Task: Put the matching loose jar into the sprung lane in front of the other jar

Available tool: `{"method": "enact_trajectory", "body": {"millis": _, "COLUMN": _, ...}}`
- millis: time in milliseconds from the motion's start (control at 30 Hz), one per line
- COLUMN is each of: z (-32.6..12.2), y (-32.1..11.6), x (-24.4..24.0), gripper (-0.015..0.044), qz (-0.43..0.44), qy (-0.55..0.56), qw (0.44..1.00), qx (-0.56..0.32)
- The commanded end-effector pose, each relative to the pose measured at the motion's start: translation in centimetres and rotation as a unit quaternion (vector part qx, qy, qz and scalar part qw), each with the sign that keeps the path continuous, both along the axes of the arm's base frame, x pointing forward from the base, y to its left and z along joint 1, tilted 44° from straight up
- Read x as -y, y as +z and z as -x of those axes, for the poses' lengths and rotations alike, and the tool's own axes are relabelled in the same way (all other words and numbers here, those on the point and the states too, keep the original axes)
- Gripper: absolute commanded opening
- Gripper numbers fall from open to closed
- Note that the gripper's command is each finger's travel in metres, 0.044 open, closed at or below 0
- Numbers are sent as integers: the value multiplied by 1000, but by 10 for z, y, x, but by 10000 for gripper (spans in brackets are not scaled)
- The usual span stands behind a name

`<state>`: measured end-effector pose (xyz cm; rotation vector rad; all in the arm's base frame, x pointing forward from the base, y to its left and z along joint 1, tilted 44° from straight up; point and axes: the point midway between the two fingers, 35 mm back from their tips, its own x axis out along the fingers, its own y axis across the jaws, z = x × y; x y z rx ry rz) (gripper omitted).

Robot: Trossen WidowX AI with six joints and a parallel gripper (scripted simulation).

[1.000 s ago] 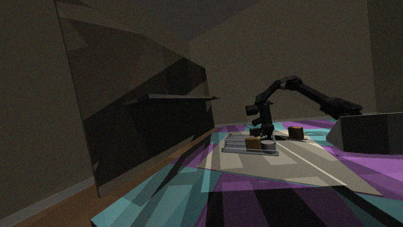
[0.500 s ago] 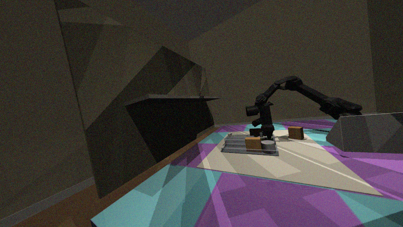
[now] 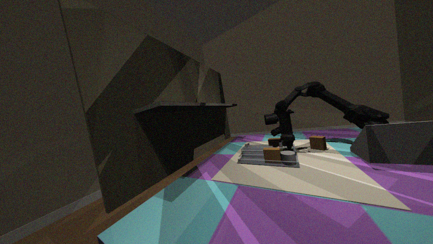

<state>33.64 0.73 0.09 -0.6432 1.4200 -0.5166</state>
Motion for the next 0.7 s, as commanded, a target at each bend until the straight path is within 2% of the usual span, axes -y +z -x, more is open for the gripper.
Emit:
{"method": "enact_trajectory", "body": {"millis": 0, "z": -2, "y": 1, "x": 1, "gripper": 0, "qz": 4, "qy": 1, "qw": 1000, "qx": 6}}
{"method": "enact_trajectory", "body": {"millis": 667, "z": 2, "y": 1, "x": 2, "gripper": 0, "qz": 4, "qy": 1, "qw": 1000, "qx": 6}}
